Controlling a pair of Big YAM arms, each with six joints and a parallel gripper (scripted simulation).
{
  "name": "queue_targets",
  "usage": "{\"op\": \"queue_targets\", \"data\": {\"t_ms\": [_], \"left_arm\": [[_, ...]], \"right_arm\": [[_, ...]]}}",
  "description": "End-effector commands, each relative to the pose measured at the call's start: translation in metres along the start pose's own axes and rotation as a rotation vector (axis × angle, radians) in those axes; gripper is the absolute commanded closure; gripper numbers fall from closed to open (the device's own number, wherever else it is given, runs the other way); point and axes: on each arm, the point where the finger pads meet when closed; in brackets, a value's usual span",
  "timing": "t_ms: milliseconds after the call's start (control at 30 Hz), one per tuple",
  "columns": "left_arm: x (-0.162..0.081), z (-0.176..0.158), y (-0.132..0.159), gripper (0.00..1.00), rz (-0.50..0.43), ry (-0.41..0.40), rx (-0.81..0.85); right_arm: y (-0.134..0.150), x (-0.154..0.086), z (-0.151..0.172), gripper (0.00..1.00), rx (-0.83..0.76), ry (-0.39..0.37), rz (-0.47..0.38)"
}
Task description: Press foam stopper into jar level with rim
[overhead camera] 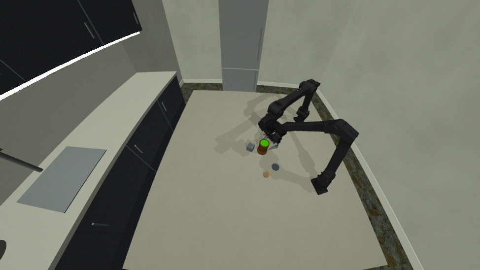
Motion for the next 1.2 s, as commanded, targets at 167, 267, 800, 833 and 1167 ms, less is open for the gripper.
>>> {"op": "queue_targets", "data": {"t_ms": [167, 267, 800, 833, 1167], "left_arm": [[-0.032, 0.027, 0.017, 0.02, 0.007, -0.029, -0.076], [-0.037, 0.027, 0.017, 0.02, 0.007, -0.028, -0.076], [-0.063, 0.024, 0.019, 0.02, 0.004, -0.005, -0.083], [-0.074, 0.026, 0.016, 0.02, -0.002, -0.02, -0.078], [-0.104, 0.025, 0.014, 0.02, -0.002, -0.023, -0.076]], "right_arm": [[0.007, -0.001, -0.003, 1.0, 0.02, 0.017, 0.0], [0.007, -0.001, -0.003, 1.0, 0.02, 0.017, 0.0], [0.007, -0.001, -0.003, 1.0, 0.02, 0.017, 0.0], [0.007, -0.001, -0.003, 1.0, 0.02, 0.017, 0.0], [0.007, -0.001, -0.003, 1.0, 0.02, 0.017, 0.0]]}}
Point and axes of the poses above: on each arm, the point where the finger pads meet when closed, its own x axis out along the fingers, its own z axis across the jaws, y = z × x, and after that the axes turned 4 degrees about x, right-handed
